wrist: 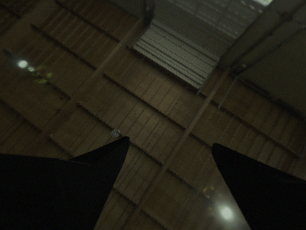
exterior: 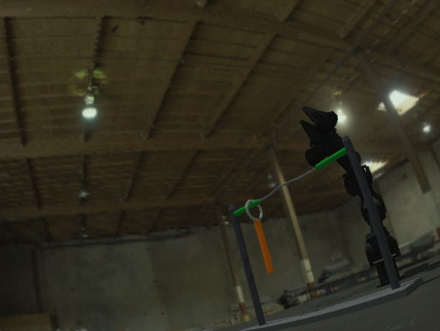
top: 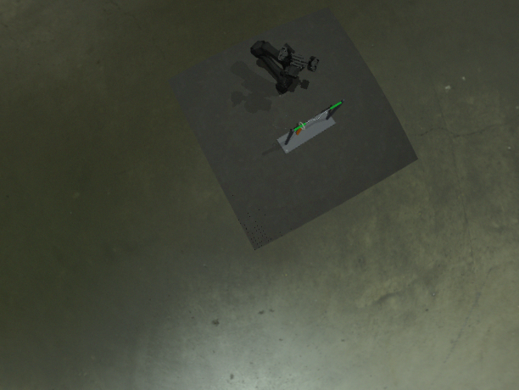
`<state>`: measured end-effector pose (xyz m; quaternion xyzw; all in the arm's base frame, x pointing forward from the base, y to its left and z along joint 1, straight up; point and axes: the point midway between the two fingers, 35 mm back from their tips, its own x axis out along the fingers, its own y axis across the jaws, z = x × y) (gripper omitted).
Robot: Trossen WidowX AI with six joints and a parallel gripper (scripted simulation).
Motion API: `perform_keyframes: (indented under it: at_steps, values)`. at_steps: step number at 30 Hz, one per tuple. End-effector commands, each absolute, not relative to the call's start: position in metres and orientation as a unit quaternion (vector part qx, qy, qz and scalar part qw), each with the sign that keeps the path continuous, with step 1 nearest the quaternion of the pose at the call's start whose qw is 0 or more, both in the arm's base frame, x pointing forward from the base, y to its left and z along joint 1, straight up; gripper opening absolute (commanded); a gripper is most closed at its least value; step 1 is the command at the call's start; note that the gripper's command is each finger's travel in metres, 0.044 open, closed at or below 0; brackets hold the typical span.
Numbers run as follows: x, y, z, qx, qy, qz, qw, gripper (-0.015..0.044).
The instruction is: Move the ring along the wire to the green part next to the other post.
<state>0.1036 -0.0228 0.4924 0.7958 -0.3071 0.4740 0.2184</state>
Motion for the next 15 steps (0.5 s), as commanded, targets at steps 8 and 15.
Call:
perform_keyframes:
  at_steps: [8,15]
  values:
    - [0.131,-0.003,0.496,0.765,-0.318,0.45,0.333,0.019]
    - [0.178,0.0,0.476,0.682,-0.355,0.372,0.52,0.016]
